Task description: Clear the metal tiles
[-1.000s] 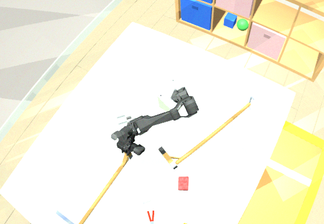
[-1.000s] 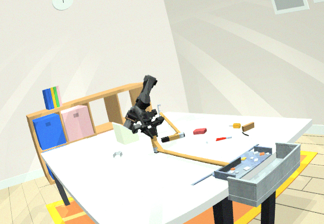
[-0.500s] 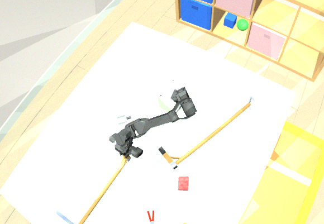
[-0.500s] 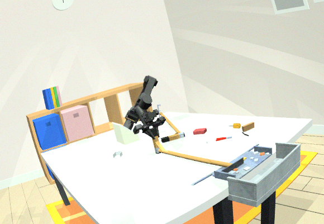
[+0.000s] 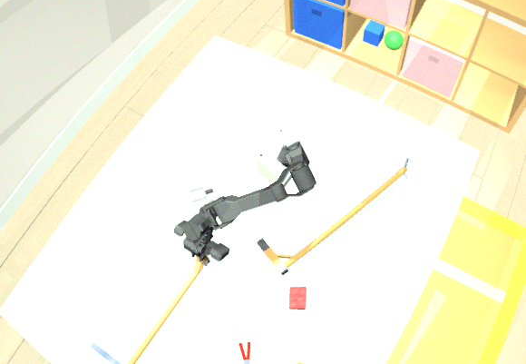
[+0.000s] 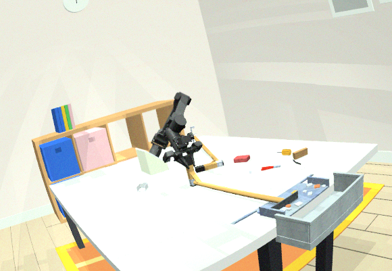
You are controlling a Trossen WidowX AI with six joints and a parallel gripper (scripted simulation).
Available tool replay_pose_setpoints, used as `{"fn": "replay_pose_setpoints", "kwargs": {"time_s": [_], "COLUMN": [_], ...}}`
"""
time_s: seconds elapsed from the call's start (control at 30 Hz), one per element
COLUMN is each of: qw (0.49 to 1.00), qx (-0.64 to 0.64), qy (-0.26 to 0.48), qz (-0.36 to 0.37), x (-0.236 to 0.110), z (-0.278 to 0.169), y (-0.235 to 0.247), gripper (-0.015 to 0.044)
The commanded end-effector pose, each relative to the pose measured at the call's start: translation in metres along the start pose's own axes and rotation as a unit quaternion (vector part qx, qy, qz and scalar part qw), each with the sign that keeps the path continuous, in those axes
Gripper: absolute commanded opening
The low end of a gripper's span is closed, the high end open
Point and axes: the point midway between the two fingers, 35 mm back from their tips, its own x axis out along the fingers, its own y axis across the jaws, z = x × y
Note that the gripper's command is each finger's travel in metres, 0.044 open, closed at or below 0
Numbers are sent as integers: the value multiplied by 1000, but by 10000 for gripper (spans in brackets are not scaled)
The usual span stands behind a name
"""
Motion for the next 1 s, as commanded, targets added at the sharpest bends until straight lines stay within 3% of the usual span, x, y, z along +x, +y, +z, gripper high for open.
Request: {"fn": "replay_pose_setpoints", "kwargs": {"time_s": [0.0,0.97], "qw": [1000,1000], "qx": [-4,-4], "qy": [-8,-9], "qz": [-4,-3], "x": [2,22], "z": [12,38], "y": [0,3], "gripper": [0,0]}}
